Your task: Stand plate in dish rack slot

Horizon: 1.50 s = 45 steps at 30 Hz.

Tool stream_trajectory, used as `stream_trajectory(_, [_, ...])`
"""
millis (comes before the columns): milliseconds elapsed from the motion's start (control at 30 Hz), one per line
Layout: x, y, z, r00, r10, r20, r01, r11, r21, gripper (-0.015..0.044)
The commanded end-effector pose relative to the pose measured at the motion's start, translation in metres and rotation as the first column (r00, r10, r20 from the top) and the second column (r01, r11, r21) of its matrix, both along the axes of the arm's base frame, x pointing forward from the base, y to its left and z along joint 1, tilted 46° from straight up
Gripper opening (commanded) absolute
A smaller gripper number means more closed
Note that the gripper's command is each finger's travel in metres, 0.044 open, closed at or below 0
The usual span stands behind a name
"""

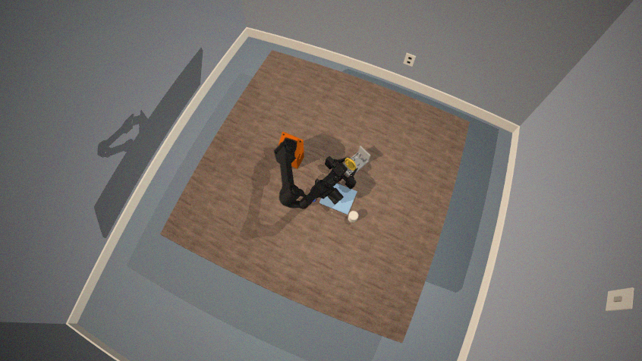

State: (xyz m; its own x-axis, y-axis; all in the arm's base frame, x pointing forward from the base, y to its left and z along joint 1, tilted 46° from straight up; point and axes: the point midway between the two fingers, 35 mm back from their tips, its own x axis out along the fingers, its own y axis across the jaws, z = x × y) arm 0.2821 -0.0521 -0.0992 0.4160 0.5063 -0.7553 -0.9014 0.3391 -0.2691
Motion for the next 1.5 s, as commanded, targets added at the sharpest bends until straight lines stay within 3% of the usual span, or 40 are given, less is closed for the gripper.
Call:
stream_trajectory(0, [0.000,0.001,0.001,1.000,0.000,0.001,0.000,1.000,-0.001,0.0000])
stream_trajectory(300, [0.000,0.001,0.001,1.000,0.000,0.001,0.000,1.000,-0.001,0.0000])
stream_trajectory(800, [0.001,0.000,0.001,1.000,0.002,0.004,-0.002,1.000,-0.002,0.0394])
stream_trajectory(1133, [0.001,0.002,0.003,1.000,0.002,0.003,-0.002,1.000,-0.003,0.0400])
stream_trajectory(1467, [0.013,0.079,0.081,1.000,-0.002,0.018,0.002,1.000,0.001,0.0400])
